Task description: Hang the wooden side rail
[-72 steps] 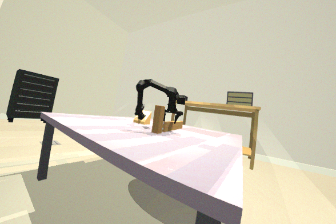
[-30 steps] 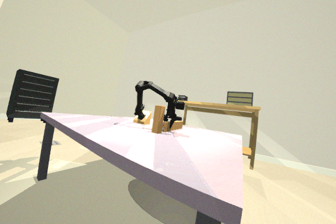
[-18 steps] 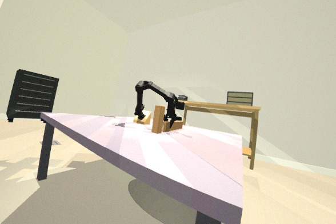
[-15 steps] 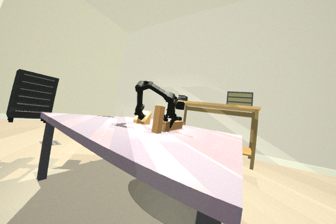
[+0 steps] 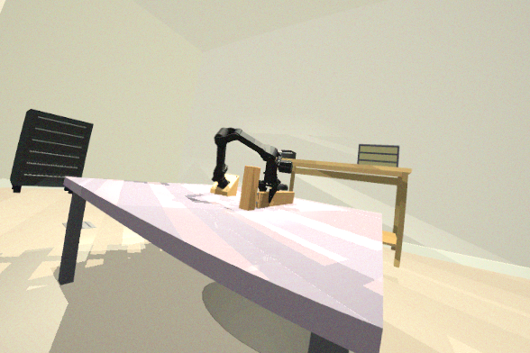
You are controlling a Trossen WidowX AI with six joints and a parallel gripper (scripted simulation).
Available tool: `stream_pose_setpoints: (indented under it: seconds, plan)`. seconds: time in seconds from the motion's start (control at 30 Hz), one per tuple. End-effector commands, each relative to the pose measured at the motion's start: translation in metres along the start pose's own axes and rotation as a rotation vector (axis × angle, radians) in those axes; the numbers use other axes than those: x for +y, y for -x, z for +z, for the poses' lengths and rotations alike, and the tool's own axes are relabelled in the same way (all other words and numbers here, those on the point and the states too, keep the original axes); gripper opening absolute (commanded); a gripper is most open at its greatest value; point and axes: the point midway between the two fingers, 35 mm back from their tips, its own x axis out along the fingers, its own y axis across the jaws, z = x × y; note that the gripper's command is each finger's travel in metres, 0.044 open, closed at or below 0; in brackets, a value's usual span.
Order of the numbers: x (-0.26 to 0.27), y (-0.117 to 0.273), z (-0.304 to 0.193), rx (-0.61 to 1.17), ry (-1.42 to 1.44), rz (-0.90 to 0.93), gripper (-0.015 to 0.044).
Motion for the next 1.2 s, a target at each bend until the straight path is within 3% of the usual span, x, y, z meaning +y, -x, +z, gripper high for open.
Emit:
stream_pose_setpoints:
  seconds: [0.0, 1.17]
  plan:
    - [-0.0055, 0.0001, -0.0016, 0.003, -0.037, -0.006, 0.0]
    - [-0.0069, 0.0011, 0.0005, 0.003, -0.037, -0.006, 0.0]
